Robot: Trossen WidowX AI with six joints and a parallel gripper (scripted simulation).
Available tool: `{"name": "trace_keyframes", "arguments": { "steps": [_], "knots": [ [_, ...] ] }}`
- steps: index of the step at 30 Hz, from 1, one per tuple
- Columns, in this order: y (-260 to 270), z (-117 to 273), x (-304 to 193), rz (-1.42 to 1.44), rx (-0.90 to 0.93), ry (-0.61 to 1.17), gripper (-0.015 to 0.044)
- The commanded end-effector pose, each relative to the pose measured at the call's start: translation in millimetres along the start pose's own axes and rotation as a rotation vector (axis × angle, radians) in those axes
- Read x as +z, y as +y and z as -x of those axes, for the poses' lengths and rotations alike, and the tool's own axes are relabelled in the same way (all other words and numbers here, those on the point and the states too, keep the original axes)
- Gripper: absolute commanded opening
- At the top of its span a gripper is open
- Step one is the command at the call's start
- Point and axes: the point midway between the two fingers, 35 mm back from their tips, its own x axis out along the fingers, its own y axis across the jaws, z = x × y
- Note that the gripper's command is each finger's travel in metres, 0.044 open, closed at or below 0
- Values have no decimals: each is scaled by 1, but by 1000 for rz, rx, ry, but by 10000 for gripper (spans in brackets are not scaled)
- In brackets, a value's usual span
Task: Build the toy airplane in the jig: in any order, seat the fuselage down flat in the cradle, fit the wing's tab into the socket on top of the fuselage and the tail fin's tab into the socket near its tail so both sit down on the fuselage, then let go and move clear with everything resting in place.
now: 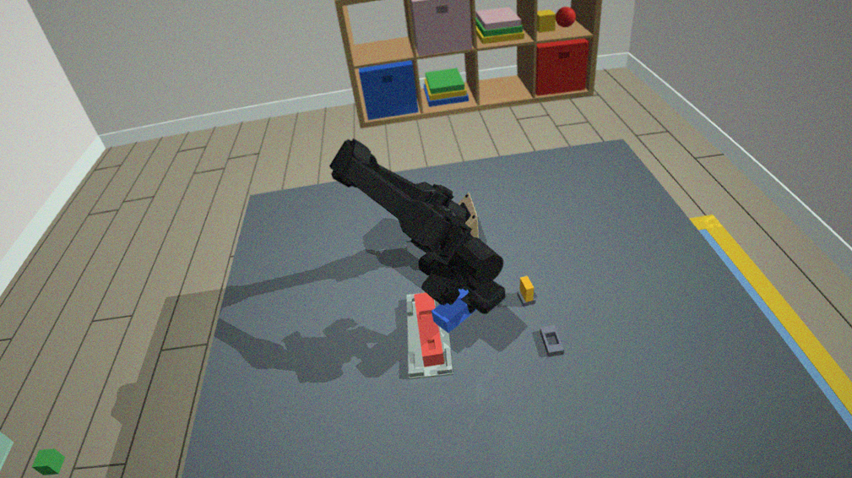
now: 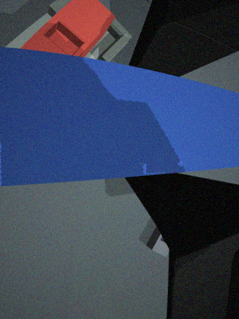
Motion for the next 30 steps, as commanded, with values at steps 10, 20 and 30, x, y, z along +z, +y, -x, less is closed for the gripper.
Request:
{"name": "trace_keyframes", "arguments": {
  "steps": [10, 20, 30],
  "knots": [
    [-37, -8, 15, -229, 0, -14, 0],
    [-67, -16, 21, -408, -4, -22, 0],
    [-97, -25, 23, -589, -10, -34, 0]
  ]
}}
